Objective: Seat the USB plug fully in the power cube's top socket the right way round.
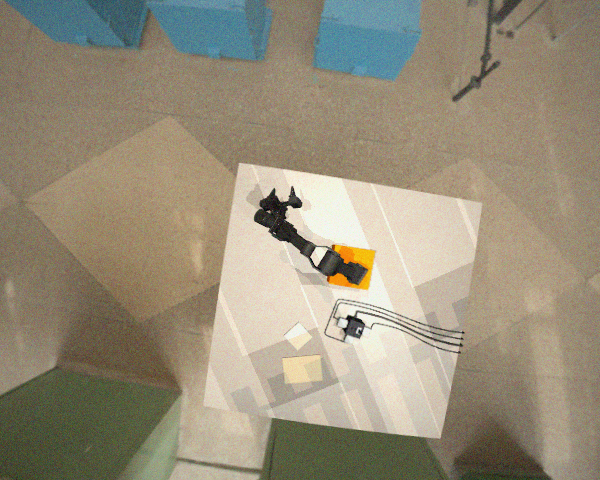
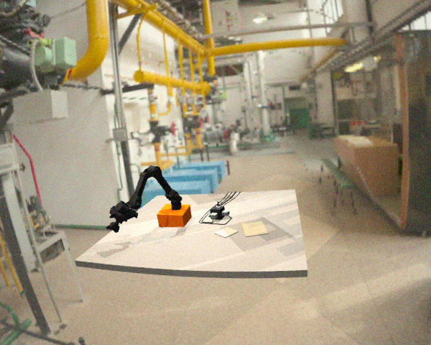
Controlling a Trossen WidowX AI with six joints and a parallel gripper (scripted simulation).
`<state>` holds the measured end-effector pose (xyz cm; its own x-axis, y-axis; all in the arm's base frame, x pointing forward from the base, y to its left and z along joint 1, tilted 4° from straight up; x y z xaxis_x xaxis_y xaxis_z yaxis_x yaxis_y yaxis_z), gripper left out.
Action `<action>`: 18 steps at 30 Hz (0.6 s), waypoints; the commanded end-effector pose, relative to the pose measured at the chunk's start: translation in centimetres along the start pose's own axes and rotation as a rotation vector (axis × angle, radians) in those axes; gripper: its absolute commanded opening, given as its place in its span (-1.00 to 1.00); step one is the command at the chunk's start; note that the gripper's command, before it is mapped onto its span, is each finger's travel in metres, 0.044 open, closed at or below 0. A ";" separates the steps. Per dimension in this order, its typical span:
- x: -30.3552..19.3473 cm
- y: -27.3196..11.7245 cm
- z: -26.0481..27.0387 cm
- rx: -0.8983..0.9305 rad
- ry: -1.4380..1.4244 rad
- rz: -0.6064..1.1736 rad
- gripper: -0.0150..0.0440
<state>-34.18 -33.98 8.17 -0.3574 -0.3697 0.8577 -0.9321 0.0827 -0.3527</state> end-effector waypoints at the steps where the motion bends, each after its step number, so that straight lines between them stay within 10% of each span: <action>1: -1.2 -5.7 4.3 0.164 -0.173 -0.015 1.00; 18: -9.7 -33.7 11.8 0.839 -0.986 -0.267 1.00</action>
<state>-3.99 -44.85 7.52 0.1987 -0.8357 0.5119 -0.6155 -0.5129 -0.5984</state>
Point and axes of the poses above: the point midway between the two fingers, 35 mm back from their tips, its own y axis out along the fingers, its own z axis across the jaws, x = y × z, the point moved 1 cm from there along -y, back along the fingers, and after that the axes turned 3 degrees about -y, right-handed, at the moved point
